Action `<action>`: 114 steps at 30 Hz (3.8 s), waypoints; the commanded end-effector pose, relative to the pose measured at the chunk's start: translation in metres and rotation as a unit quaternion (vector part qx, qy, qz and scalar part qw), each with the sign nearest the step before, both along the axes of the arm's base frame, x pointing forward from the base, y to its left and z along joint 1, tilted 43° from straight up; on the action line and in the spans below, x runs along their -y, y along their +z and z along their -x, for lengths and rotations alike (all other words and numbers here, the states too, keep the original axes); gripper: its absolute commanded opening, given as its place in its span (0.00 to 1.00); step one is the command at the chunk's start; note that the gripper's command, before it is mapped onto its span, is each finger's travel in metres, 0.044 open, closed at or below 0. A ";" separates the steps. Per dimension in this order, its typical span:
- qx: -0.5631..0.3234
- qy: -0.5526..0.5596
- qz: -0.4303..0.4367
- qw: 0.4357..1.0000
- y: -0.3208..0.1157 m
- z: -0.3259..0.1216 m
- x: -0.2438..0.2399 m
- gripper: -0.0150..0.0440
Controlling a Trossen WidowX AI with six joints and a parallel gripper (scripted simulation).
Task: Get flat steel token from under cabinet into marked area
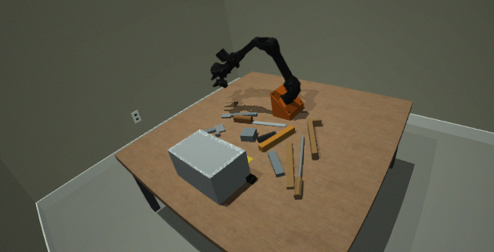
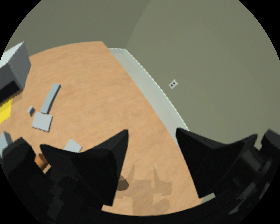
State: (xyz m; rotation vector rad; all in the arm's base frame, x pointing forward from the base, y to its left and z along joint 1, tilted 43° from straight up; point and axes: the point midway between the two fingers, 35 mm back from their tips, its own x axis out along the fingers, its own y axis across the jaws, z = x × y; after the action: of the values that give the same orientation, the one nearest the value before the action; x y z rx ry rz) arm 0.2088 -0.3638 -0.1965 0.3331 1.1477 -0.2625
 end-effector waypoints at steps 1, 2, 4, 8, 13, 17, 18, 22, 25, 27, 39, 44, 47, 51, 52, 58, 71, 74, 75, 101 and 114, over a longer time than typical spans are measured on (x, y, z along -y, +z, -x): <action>-0.010 -0.021 -0.053 0.998 0.005 -0.011 -0.022 0.71; -0.014 -0.027 -0.068 0.997 0.006 -0.014 -0.028 0.71; -0.025 -0.039 -0.096 0.994 0.009 -0.019 -0.041 0.71; -0.050 -0.063 -0.151 0.985 0.015 -0.026 -0.067 0.71; -0.089 -0.095 -0.214 0.968 0.026 -0.033 -0.100 0.71; -0.126 -0.121 -0.259 0.950 0.035 -0.036 -0.125 0.71; -0.136 -0.128 -0.269 0.945 0.038 -0.037 -0.131 0.71; -0.179 -0.155 -0.306 0.922 0.049 -0.038 -0.156 0.71; -0.214 -0.176 -0.330 0.903 0.058 -0.038 -0.173 0.71; -0.238 -0.190 -0.344 0.888 0.064 -0.036 -0.184 0.71; -0.345 -0.251 -0.382 0.820 0.094 -0.029 -0.228 0.71; -0.345 -0.251 -0.382 0.820 0.083 -0.028 -0.237 0.71; -0.345 -0.250 -0.382 0.820 0.069 -0.025 -0.250 0.71; -0.345 -0.250 -0.383 0.820 0.065 -0.024 -0.254 0.71; -0.345 -0.250 -0.383 0.820 0.064 -0.024 -0.255 0.71; -0.344 -0.250 -0.383 0.820 0.059 -0.024 -0.259 0.71; -0.344 -0.250 -0.383 0.820 0.043 -0.022 -0.273 0.71; -0.344 -0.250 -0.383 0.820 0.040 -0.022 -0.276 0.71; -0.344 -0.250 -0.383 0.820 0.038 -0.021 -0.278 0.71; -0.345 -0.248 -0.382 0.821 0.029 -0.020 -0.286 0.31; -0.345 -0.250 -0.383 0.820 0.044 -0.019 -0.274 0.25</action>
State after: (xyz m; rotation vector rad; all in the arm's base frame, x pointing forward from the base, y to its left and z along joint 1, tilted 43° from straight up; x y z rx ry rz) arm 0.2264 -0.0829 -0.1592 1.3541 1.8675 -0.3886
